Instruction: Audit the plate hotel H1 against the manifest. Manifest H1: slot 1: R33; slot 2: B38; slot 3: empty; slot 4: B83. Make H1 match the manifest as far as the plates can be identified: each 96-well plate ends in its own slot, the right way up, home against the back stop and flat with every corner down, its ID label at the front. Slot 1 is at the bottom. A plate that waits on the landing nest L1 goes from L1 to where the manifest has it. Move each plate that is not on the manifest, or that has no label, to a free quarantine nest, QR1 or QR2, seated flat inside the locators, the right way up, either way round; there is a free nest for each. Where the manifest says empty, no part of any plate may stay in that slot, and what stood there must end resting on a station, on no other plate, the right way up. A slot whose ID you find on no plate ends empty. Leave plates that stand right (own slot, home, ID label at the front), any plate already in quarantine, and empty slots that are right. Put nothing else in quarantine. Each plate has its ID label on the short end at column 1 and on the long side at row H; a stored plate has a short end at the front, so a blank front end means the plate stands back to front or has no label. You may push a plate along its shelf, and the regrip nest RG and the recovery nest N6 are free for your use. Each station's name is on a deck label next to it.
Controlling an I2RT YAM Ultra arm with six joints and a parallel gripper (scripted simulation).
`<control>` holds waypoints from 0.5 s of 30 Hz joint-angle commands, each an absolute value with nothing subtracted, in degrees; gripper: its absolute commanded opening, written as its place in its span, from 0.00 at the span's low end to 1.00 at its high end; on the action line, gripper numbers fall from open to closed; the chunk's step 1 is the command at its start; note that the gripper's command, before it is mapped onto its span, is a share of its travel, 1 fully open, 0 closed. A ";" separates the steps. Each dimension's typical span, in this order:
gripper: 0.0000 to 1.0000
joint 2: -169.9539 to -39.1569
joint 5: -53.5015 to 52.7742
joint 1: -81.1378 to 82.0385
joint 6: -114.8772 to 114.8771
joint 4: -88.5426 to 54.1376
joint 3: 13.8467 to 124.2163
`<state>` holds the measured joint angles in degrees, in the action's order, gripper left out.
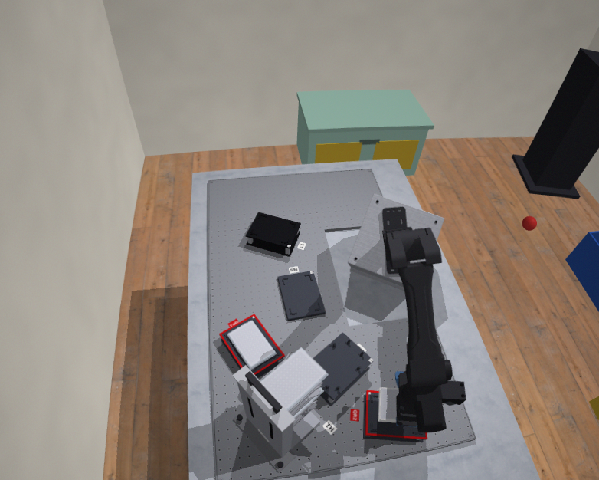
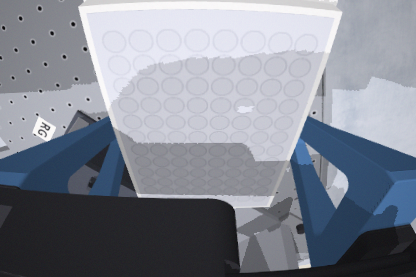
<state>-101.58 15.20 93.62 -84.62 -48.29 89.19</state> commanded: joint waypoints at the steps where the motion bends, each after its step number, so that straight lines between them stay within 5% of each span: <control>1: 0.86 -99.25 14.46 93.61 -84.89 -48.31 89.62; 15: 0.86 -99.23 14.45 93.22 -84.99 -48.30 89.48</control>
<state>-101.56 15.20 93.62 -84.68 -48.29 89.21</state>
